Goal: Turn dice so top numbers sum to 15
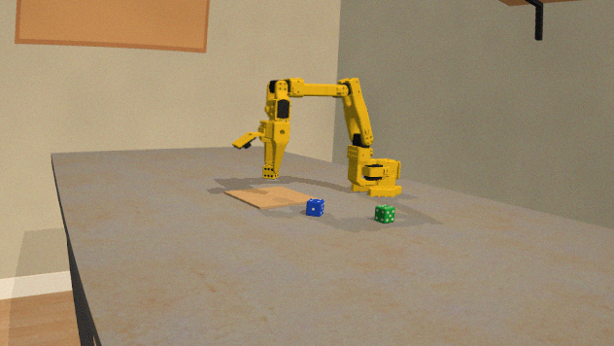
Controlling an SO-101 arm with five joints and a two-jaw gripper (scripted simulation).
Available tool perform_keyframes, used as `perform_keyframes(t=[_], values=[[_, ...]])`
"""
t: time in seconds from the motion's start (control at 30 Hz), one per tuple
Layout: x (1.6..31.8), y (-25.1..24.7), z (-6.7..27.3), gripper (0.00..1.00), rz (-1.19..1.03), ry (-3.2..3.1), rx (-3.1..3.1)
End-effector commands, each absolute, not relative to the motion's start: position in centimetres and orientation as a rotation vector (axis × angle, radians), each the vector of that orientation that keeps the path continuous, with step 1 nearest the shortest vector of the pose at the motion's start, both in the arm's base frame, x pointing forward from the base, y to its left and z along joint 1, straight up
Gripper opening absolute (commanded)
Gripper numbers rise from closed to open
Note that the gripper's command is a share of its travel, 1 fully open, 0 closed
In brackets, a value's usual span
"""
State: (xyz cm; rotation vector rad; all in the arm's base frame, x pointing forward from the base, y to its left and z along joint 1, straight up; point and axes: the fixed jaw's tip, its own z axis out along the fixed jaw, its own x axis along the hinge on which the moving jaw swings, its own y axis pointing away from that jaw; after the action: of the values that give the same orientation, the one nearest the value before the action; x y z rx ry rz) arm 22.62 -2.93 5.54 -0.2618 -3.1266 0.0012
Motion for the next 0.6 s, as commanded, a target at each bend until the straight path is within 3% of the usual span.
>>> perform_keyframes(t=[0.0,0.57], values=[[23.17,-2.85,6.54,0.0,0.007,-3.193,-0.272],[23.2,-2.85,5.95,0.0,0.007,-3.193,-0.272]])
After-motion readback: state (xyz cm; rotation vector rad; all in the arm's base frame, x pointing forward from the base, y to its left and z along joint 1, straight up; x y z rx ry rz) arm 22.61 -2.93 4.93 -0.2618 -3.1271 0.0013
